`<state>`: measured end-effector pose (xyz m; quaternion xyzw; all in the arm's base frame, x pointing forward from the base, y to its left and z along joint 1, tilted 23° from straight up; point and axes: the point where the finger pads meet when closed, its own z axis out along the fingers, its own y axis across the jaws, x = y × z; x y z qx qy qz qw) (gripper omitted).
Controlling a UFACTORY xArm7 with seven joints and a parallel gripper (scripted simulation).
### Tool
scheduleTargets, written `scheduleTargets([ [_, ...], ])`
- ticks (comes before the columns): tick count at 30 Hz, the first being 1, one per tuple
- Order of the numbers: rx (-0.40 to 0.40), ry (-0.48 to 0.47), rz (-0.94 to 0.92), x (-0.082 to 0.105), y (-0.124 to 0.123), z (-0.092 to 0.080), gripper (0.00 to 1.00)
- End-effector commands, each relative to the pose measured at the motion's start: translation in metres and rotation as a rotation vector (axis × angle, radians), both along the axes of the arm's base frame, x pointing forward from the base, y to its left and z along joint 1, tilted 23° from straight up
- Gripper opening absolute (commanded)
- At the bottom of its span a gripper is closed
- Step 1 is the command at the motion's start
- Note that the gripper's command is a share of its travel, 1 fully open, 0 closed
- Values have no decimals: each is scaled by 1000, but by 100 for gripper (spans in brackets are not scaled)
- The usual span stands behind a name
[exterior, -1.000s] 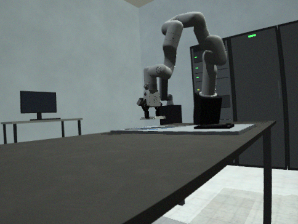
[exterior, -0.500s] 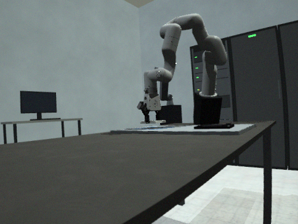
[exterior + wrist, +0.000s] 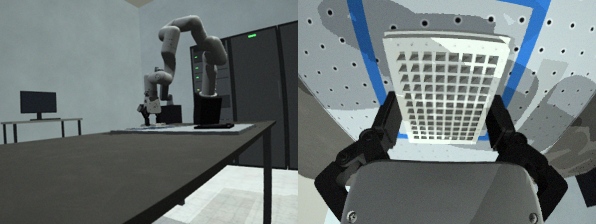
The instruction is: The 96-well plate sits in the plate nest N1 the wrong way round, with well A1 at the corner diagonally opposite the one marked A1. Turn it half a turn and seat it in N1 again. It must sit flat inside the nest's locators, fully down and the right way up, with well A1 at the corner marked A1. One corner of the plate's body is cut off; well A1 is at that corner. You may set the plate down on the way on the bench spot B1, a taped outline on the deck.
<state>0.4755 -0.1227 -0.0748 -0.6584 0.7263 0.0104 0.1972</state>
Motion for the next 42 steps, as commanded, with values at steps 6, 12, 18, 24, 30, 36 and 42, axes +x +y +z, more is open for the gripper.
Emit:
scheduleTargets([
  [6, -2, -3, -2, 1, -2, 1, 0],
  [12, -2, -3, -2, 1, -2, 1, 0],
  [18, -2, -3, -2, 1, -1, 0, 0],
  [24, -2, -3, -2, 2, -1, 0, 0],
  [30, -2, -3, -2, 2, -1, -1, 0],
  [36, -2, -3, -2, 2, -1, -2, 0],
  [42, -2, -3, -2, 2, 0, -3, 0],
])
